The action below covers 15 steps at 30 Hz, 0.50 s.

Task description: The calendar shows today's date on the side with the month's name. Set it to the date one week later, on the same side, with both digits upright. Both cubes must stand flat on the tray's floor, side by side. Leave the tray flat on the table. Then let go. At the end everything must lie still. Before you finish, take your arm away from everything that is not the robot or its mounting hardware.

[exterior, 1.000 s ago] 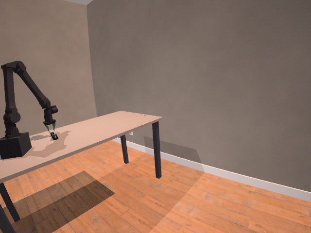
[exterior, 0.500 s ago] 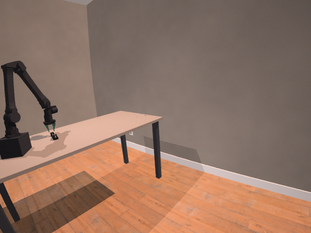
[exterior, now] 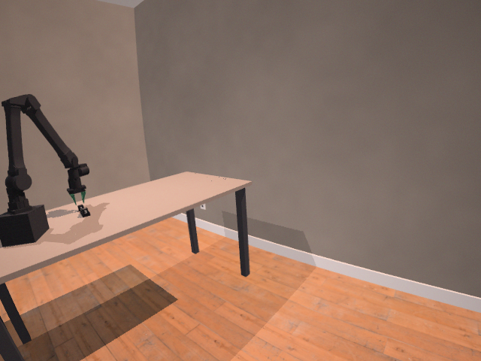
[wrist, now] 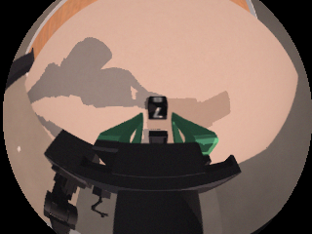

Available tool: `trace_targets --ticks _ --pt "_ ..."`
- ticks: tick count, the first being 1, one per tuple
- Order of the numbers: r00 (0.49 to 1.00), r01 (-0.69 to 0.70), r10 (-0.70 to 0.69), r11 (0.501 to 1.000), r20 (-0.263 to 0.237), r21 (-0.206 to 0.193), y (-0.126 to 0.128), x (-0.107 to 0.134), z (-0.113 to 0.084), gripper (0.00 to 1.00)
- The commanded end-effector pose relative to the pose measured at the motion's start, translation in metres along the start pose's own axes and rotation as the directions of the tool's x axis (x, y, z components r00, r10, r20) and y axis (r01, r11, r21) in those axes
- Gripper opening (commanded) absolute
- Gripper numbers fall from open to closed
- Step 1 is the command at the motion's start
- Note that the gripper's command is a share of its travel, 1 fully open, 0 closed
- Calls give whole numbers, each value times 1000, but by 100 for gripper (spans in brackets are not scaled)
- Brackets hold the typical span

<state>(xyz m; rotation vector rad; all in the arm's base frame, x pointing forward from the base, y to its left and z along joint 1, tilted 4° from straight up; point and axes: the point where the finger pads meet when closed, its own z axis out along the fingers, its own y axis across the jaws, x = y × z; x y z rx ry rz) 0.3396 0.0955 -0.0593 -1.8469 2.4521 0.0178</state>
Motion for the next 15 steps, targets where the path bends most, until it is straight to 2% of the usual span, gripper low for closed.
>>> trace_targets --ticks 1,15 --pt "1000 4 -5 1000 22 30 -6 -8 -7 44" --pt "1000 4 -5 1000 23 30 -8 -9 -7 44"
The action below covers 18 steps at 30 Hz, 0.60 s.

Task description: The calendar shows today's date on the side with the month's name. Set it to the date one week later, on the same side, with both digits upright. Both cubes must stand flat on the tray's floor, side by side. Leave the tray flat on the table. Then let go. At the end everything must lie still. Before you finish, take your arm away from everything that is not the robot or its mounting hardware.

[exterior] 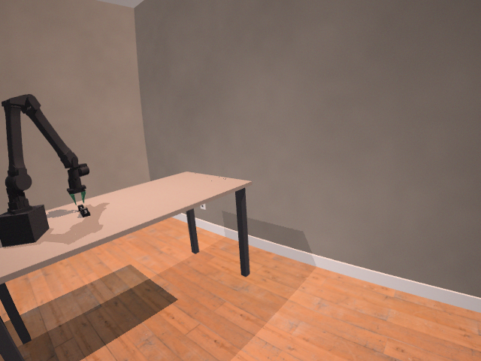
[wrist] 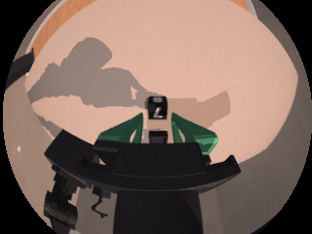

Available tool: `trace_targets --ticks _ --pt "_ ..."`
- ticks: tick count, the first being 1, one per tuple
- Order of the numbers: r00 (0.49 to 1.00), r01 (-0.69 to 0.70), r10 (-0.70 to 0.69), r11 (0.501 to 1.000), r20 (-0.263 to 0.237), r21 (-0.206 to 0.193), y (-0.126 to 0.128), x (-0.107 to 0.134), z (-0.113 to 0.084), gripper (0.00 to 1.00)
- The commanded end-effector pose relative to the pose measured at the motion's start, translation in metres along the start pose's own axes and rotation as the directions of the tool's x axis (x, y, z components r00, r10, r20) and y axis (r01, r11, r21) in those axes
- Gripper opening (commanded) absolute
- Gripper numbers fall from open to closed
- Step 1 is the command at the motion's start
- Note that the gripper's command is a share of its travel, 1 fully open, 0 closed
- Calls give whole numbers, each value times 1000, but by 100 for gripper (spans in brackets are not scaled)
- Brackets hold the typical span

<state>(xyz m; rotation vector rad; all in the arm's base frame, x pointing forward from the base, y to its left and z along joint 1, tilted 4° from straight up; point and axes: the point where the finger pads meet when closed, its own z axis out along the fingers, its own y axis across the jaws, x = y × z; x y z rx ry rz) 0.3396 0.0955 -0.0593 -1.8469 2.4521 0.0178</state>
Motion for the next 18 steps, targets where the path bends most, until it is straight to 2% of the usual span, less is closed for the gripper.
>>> trace_targets --ticks 1,18 --pt "1000 4 -5 1000 23 31 -9 -10 -7 44" --pt "1000 3 -4 999 25 34 -16 -14 -8 44"
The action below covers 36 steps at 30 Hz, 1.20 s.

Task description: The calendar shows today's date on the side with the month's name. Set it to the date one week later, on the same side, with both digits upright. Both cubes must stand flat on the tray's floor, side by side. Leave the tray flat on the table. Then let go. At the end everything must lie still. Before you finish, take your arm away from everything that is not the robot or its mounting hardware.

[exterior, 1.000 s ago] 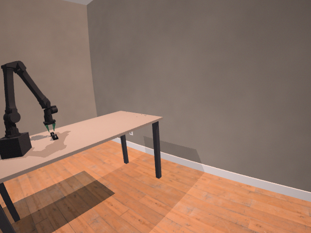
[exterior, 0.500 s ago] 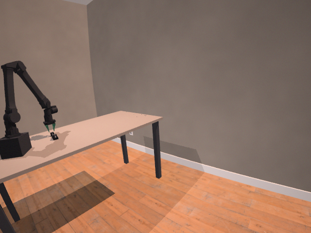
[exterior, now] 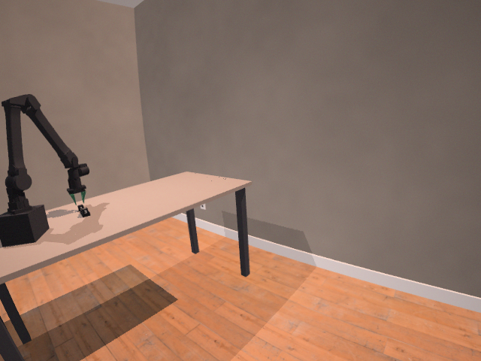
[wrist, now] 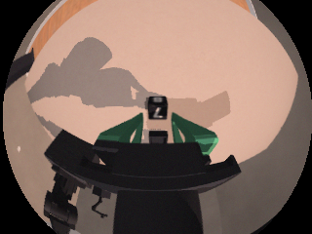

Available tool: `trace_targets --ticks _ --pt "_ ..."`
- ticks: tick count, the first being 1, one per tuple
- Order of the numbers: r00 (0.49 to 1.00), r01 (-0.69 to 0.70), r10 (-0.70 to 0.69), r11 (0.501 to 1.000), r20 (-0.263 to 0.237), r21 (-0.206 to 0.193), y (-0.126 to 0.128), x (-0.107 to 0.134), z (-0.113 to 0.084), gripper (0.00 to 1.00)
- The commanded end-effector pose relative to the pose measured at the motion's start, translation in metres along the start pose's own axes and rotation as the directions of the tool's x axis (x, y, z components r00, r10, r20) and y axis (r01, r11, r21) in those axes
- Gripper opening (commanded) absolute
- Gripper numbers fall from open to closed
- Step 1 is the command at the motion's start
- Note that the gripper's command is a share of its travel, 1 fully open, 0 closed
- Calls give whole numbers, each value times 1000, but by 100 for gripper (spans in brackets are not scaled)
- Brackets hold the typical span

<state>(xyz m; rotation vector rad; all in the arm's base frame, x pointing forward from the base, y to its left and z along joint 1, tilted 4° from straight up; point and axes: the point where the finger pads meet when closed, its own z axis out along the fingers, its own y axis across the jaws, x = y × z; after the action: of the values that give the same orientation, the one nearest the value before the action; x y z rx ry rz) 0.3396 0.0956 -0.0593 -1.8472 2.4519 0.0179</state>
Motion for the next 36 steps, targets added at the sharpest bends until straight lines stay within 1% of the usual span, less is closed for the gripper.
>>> trace_targets --ticks 1,34,36 --pt "1000 3 -4 999 25 34 -16 -14 -8 44" --pt "1000 3 -4 999 26 35 -19 -16 -8 44" --pt "1000 3 -4 1000 23 31 -18 -15 -7 44"
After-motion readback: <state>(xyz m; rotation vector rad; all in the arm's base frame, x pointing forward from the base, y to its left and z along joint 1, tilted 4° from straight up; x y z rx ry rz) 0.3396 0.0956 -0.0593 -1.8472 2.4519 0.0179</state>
